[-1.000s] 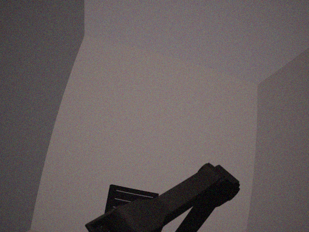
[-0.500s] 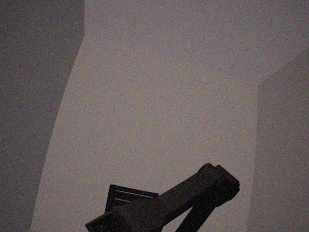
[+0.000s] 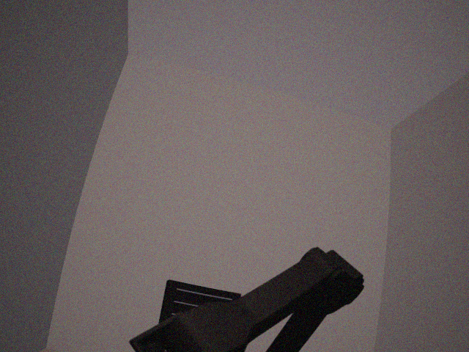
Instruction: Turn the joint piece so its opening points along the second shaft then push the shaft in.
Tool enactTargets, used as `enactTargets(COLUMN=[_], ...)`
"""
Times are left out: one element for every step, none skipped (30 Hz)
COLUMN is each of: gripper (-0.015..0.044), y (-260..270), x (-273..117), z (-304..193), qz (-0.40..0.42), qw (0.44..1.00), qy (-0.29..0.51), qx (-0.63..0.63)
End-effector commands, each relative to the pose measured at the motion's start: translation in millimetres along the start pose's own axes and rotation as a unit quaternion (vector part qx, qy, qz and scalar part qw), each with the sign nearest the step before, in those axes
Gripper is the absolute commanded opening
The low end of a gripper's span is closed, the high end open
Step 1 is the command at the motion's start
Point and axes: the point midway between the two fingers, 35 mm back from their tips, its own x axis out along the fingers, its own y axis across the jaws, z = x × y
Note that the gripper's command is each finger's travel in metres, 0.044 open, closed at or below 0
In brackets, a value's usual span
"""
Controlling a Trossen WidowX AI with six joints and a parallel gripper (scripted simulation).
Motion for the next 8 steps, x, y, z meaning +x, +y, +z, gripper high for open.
enactTargets(gripper=[0.044, 0.044, 0.044, 0.044, 0.044, 0.044, 0.044, 0.044], y=[0.2, 0.1, -0.2, -0.4, -0.4, -0.4, -0.4, -0.8], x=[-9.0, -19.6, -26.6, -29.0, -29.0, -29.0, -31.5, -38.9], z=[0.2, 0.1, 0.0, 0.0, 0.0, 0.0, 0.0, 0.1], qz=[0.0, 0.001, 0.001, 0.001, 0.001, 0.001, 0.001, 0.001], qw=[1.0, 1.0, 1.0, 1.0, 1.0, 1.0, 1.0, 1.0], qy=[0.001, 0.002, 0.003, 0.004, 0.004, 0.004, 0.004, 0.004], qx=[-0.001, 0.0, 0.0, 0.001, 0.001, 0.001, 0.001, 0.002])
